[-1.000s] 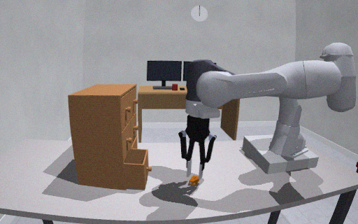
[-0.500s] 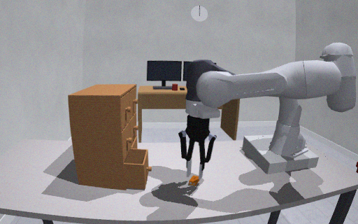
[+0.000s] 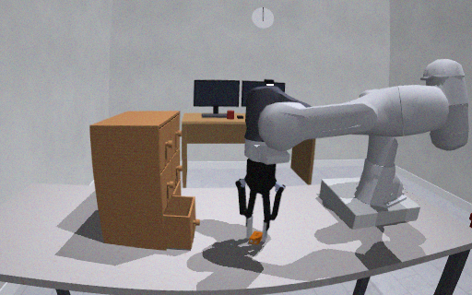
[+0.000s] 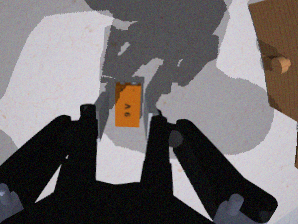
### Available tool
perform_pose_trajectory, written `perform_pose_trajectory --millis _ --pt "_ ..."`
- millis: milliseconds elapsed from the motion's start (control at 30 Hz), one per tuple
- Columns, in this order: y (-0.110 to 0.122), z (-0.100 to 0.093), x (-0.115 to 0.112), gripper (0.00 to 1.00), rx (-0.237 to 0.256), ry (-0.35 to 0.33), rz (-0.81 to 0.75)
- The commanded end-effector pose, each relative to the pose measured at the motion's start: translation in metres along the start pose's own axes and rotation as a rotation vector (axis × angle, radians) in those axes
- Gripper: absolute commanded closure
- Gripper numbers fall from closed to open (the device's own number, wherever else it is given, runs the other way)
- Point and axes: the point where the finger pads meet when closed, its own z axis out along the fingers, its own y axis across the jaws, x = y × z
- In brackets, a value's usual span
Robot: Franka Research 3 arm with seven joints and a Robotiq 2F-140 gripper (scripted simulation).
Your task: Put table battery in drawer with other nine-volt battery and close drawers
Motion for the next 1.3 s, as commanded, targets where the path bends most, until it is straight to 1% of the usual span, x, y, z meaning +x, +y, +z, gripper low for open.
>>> perform_pose_trajectory --millis 0,767,800,1267 --pt "0.0024 0.0058 0.0009 0.74 -0.006 0.003 -0.006" --pt "0.0024 0.0067 0.0009 0.74 -0.006 0.003 -0.006" --pt "0.0024 0.0067 0.0009 0.86 -0.006 0.003 -0.006" --pt "0.0024 0.0067 0.0009 0.86 -0.006 0.003 -0.006"
